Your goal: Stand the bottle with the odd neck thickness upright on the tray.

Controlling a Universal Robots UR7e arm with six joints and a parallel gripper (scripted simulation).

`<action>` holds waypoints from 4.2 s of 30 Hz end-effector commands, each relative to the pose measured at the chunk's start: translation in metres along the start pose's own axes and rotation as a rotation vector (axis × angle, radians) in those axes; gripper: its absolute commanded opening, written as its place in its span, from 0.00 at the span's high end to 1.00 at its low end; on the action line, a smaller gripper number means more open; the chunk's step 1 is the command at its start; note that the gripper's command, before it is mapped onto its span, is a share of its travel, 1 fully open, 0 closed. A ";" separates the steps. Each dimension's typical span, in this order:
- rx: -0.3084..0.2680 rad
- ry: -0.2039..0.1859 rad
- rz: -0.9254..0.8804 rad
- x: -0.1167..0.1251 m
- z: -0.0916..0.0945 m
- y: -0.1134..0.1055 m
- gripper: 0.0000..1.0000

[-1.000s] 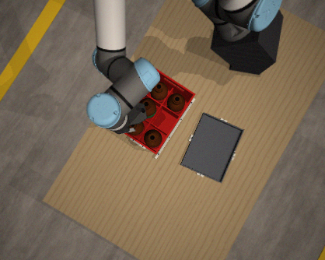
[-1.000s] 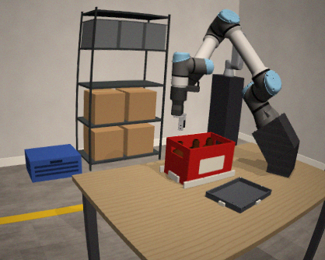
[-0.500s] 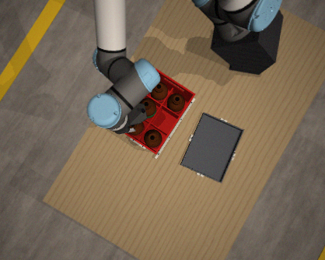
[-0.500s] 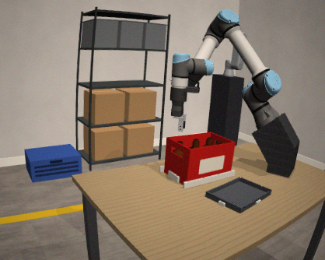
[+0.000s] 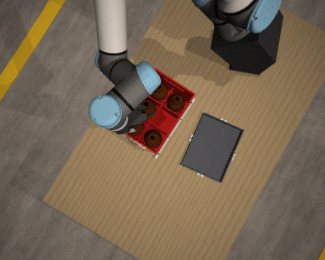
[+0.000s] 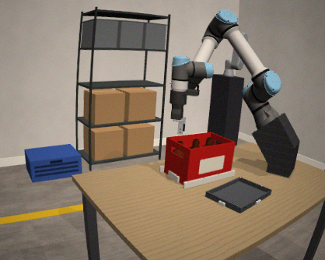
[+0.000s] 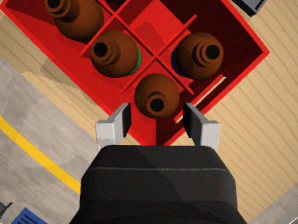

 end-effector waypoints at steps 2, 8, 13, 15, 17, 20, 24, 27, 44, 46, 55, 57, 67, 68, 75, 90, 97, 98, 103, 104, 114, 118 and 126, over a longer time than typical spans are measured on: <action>-0.001 -0.001 0.000 0.000 -0.007 0.000 0.00; -0.001 -0.001 0.000 0.000 -0.012 0.000 0.00; -0.001 -0.001 0.000 0.000 -0.018 0.000 0.00; -0.001 -0.001 0.000 0.000 -0.020 0.000 0.00; -0.001 -0.001 0.000 0.000 -0.021 0.000 0.00; -0.001 -0.001 0.000 0.000 -0.023 0.000 0.00; -0.001 -0.001 0.000 0.000 -0.024 0.000 0.00; -0.001 -0.001 0.000 0.000 -0.025 0.000 0.00; -0.001 -0.001 0.000 0.000 -0.026 0.000 0.00; -0.001 -0.001 0.000 0.000 -0.026 0.000 0.00; -0.001 -0.001 0.000 0.000 -0.026 0.000 0.00; -0.001 -0.001 0.000 0.000 -0.026 0.000 0.00; -0.001 -0.001 0.000 0.000 -0.026 0.000 0.00; -0.001 -0.001 0.000 0.000 -0.026 0.000 0.00; -0.001 -0.001 0.000 0.000 -0.026 0.000 0.00; -0.001 -0.001 0.000 0.000 -0.031 0.000 0.00; -0.001 -0.001 0.000 0.000 -0.036 0.000 0.00; -0.001 -0.001 0.000 0.000 -0.037 0.000 0.00; -0.001 -0.001 0.000 0.000 -0.043 0.000 0.00; -0.001 -0.001 0.000 0.000 -0.044 0.000 0.00; -0.001 -0.001 0.000 0.000 -0.053 -0.001 0.00; -0.001 -0.001 0.000 0.000 -0.057 -0.001 0.00; -0.001 -0.001 0.000 0.000 -0.062 -0.001 0.00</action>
Point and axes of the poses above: the point where the finger pads meet when closed, its own z axis back along the fingers, its own x axis across the jaws, y = z × x, the point moved 9 cm from there along z, back along the fingers, and after that the axes turned 4 degrees about -z, right-handed, at the moved point
